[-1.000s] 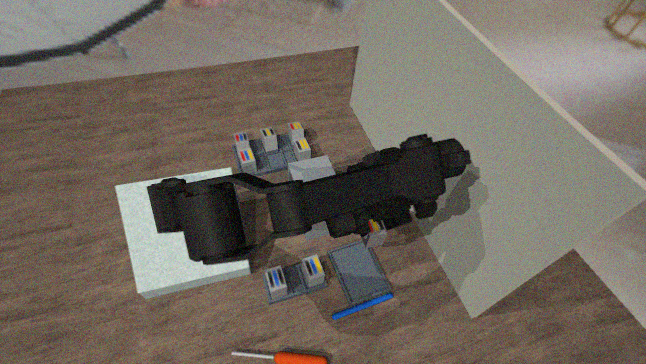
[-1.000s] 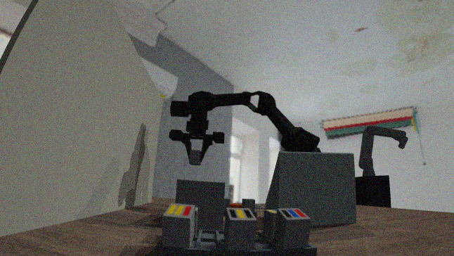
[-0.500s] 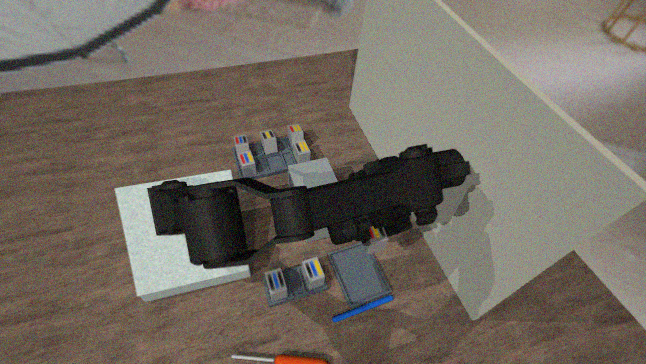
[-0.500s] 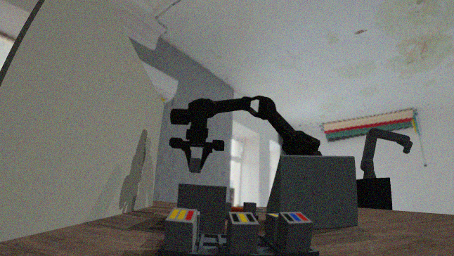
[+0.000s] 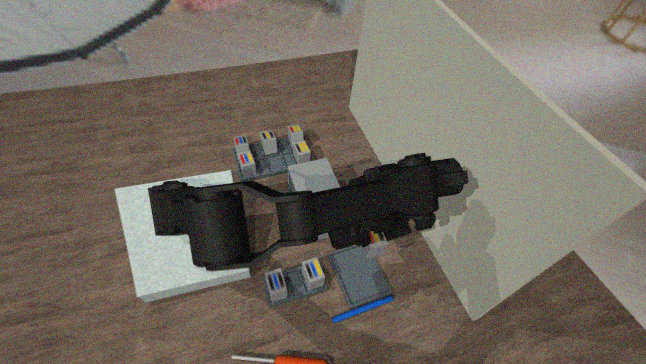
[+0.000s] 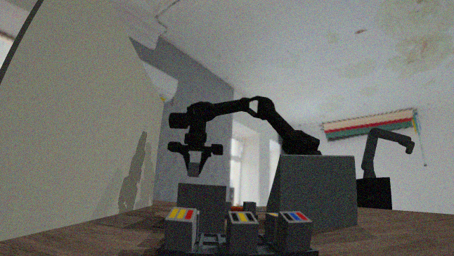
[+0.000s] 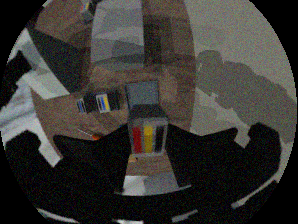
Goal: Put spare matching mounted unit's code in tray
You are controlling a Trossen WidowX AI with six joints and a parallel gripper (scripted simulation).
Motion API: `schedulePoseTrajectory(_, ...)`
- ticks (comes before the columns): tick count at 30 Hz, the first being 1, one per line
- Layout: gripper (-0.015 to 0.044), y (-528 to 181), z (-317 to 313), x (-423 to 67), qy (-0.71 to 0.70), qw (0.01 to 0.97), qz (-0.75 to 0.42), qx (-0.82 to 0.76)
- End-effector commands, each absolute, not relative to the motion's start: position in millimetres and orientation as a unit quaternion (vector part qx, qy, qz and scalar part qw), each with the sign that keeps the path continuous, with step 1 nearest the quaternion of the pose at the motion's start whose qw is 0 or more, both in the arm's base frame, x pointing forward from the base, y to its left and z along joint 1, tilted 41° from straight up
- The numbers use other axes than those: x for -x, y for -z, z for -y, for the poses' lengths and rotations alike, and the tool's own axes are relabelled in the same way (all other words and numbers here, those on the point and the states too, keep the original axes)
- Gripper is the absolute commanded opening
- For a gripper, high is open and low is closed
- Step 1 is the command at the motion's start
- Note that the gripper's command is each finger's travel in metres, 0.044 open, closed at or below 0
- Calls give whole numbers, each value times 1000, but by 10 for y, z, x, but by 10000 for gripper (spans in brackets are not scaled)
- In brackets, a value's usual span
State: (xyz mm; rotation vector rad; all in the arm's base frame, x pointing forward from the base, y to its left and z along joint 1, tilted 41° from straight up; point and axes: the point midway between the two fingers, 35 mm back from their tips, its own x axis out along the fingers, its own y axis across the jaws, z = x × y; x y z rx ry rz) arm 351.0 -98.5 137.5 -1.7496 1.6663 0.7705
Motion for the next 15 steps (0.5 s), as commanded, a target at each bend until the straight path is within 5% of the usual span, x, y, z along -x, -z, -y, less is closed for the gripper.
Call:
schedulePoseTrajectory(1,0,-1324,1017,-3515,-293,295,-627,659)
schedulePoseTrajectory(15,0,-1206,1118,-3536,-293,296,-627,659)
